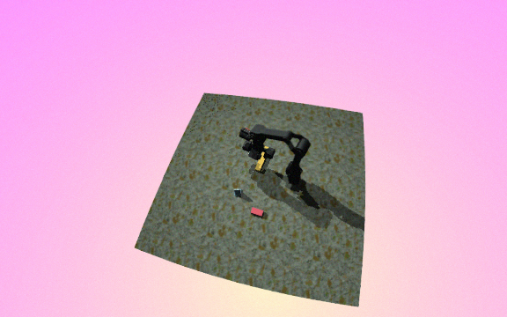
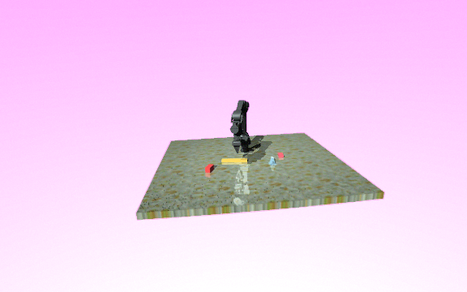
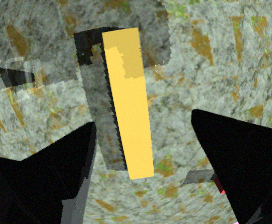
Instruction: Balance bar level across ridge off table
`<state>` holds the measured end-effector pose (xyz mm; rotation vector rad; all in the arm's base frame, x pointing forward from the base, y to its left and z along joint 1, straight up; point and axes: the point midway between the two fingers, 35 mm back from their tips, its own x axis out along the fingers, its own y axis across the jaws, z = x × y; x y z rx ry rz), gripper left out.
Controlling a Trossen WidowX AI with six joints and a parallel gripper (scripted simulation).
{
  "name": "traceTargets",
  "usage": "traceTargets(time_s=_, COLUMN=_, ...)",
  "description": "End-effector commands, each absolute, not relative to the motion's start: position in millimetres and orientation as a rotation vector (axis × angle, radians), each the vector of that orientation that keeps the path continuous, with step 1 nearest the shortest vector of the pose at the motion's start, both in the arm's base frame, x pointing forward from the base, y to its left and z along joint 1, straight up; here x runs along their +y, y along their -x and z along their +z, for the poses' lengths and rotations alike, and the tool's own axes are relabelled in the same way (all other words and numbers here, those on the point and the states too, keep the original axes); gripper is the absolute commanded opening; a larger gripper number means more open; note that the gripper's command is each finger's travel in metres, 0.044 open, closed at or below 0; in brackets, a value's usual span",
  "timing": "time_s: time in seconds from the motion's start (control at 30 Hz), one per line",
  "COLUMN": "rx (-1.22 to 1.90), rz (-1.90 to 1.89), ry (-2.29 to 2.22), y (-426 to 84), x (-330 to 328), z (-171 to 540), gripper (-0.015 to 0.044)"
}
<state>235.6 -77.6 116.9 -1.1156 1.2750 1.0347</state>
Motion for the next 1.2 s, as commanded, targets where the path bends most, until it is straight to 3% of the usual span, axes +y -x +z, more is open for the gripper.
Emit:
traceTargets(time_s=0.0, rx=1.265, rz=1.073, ry=1.11, y=-228.7, x=-75.1, z=117.1, gripper=0.0315)
traceTargets(time_s=0.33, rx=1.265, rz=1.073, ry=1.11, y=-229.8, x=-75.4, z=73.1, gripper=0.0315)
traceTargets(time_s=1.17, rx=1.265, rz=1.073, ry=1.11, y=-230.3, x=-75.6, z=46.2, gripper=0.0315)
